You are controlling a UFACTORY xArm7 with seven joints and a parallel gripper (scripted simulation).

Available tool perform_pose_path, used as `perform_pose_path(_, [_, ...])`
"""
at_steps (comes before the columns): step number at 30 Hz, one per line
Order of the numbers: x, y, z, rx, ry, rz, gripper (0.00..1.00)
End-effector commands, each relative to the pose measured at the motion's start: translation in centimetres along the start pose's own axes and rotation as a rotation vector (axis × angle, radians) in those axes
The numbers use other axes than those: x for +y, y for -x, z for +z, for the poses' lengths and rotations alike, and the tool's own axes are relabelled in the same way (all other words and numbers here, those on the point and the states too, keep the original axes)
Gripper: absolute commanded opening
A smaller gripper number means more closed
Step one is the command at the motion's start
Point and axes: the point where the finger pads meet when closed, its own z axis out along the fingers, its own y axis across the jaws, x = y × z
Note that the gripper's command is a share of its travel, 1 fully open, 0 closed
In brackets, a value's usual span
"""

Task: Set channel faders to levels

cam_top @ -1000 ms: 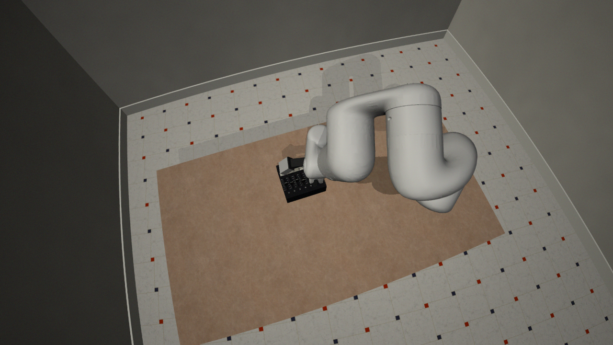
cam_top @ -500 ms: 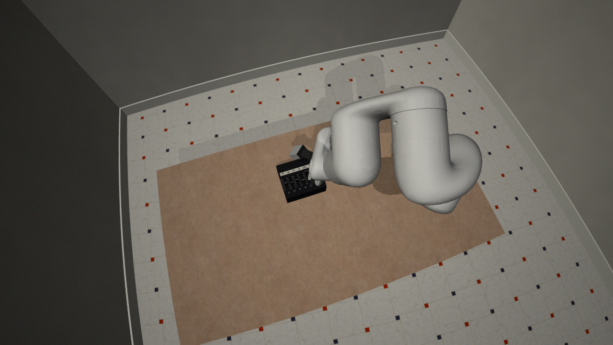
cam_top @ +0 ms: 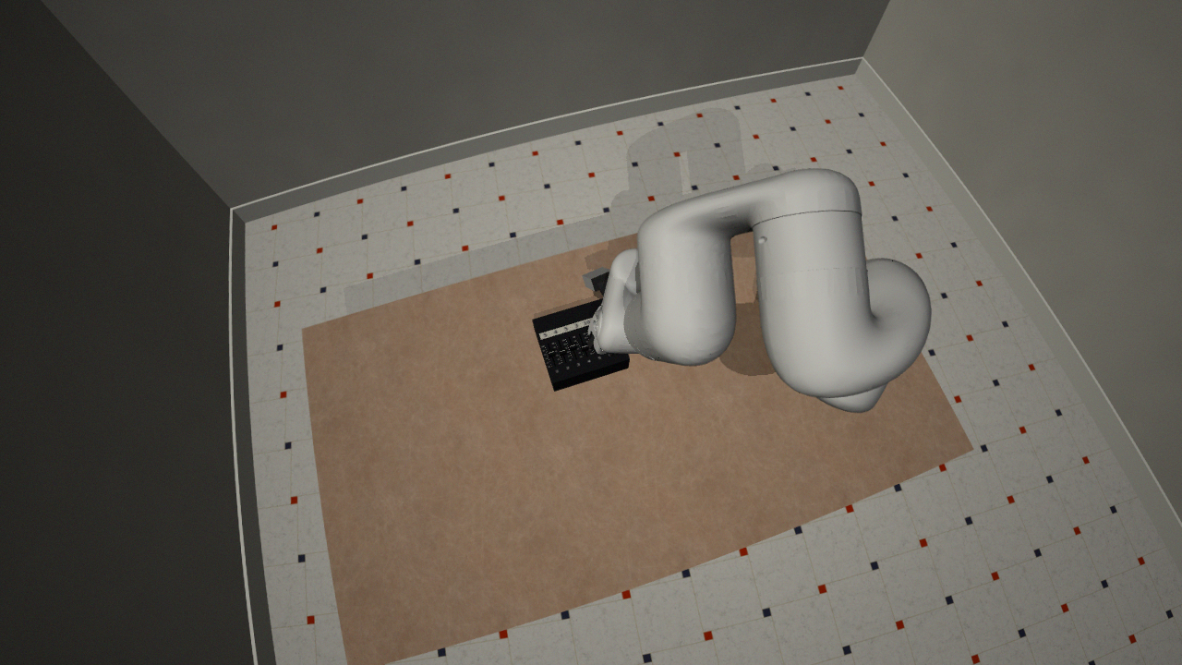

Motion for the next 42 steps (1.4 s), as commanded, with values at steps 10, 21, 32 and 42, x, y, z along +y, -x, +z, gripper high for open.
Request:
perform_pose_path(10, [-0.07,-0.12,-0.08,-0.045,0.09,0.123,0.0])
perform_pose_path(21, [-0.07,-0.12,-0.08,-0.045,0.09,0.123,0.0])
perform_pose_path(32, [-0.06,-0.11,0.01,-0.045,0.09,0.123,0.0])
perform_pose_path(42, [-0.02,-0.09,0.43,-0.046,0.09,0.123,0.0])
